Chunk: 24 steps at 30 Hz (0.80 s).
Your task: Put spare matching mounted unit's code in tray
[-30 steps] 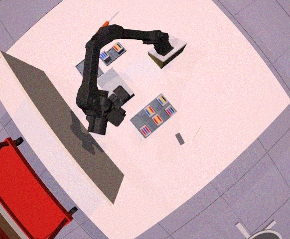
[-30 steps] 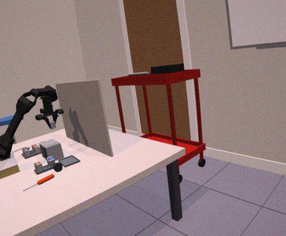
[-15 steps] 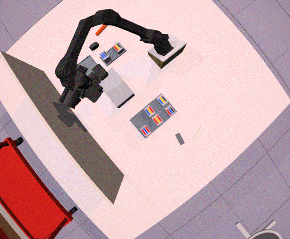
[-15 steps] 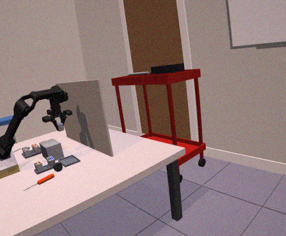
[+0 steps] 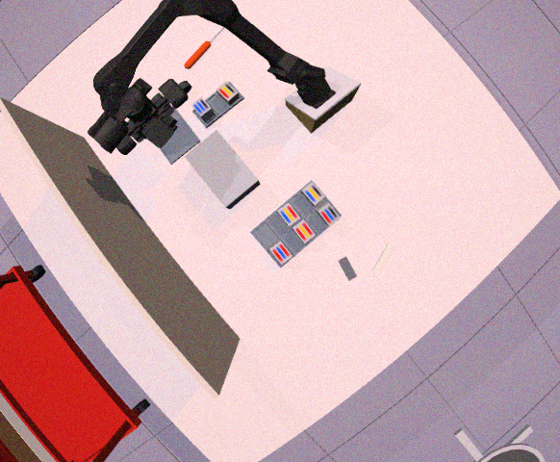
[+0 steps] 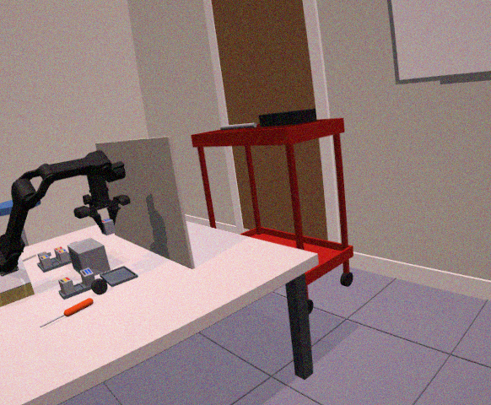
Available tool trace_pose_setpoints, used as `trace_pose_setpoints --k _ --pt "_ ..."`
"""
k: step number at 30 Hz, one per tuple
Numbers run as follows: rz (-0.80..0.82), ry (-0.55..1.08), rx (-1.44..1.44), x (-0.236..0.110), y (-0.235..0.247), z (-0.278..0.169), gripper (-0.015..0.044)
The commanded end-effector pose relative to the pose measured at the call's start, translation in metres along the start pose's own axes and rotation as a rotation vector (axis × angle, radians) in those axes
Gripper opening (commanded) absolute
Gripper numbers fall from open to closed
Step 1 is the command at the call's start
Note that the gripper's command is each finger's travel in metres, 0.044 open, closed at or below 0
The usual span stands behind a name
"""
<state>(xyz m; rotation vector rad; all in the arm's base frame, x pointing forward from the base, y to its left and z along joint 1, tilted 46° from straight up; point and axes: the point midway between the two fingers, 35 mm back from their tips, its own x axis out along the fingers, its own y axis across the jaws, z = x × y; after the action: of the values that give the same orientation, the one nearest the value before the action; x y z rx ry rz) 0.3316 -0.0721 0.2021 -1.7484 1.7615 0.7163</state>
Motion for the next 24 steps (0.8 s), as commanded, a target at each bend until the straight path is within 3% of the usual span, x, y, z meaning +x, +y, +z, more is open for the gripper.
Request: trace_pose_setpoints --k 1,24 --pt "0.004 0.011 -0.012 0.001 0.006 -0.009 0.0000" --pt "0.004 0.006 -0.011 0.019 0.002 -0.007 0.0000"
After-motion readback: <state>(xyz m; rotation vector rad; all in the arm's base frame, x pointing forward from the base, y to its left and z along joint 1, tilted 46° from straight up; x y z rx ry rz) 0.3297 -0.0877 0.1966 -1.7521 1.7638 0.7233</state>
